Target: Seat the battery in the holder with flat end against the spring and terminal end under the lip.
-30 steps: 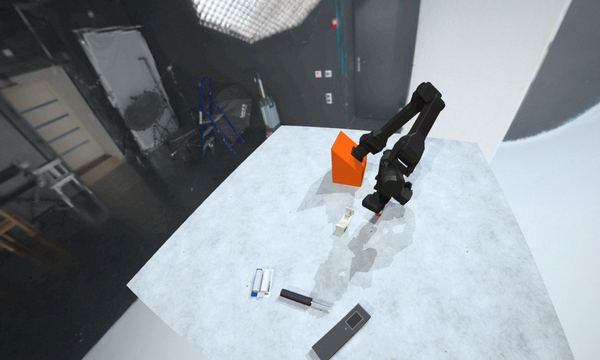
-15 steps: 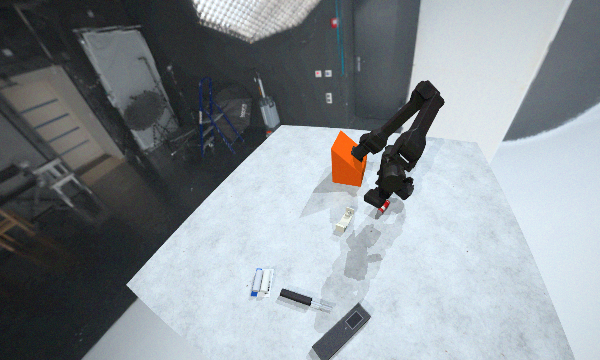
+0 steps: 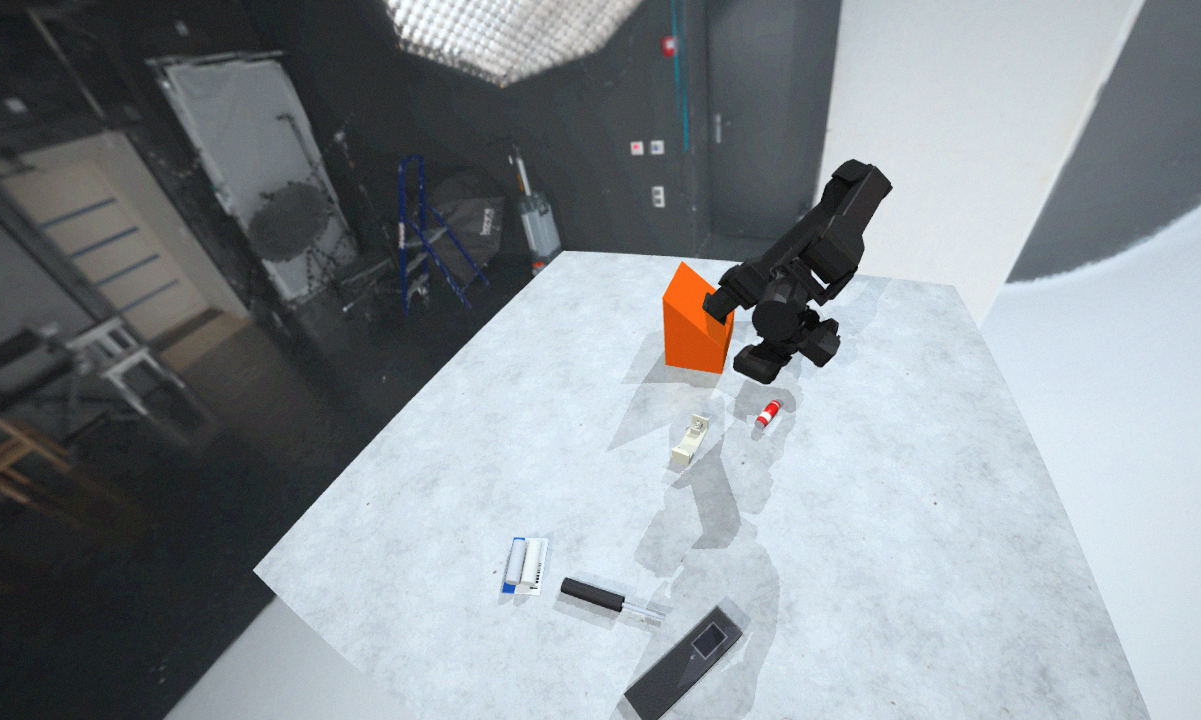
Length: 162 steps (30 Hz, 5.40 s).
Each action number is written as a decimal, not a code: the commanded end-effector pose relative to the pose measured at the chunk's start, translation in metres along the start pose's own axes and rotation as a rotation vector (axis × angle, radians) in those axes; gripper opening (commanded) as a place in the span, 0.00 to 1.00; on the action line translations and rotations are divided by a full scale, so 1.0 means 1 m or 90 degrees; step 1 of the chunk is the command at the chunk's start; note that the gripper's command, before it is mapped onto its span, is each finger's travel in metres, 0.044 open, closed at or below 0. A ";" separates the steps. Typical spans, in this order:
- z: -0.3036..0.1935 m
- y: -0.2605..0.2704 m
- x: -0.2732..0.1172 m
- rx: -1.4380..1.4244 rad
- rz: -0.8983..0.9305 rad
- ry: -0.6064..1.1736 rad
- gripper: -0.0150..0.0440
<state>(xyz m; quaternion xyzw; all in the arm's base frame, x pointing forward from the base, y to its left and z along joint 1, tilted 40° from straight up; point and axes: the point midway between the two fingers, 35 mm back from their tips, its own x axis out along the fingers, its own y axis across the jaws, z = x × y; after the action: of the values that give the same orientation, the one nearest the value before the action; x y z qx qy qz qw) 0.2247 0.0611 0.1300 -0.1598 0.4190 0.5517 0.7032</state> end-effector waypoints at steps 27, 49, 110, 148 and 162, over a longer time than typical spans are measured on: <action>0.001 0.021 0.066 -0.997 0.000 -0.003 0.64; 0.001 0.019 0.087 -0.995 0.001 -0.002 0.64; -0.009 -0.018 0.058 -0.551 -0.004 0.008 0.37; -0.078 -0.125 0.039 0.849 -0.015 0.005 0.37; -0.079 -0.129 0.052 0.851 -0.051 -0.033 0.37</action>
<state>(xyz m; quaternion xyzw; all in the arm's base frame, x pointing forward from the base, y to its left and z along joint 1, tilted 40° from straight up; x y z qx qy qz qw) 0.3121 -0.0093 0.0178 0.3053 0.6537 0.1556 0.6747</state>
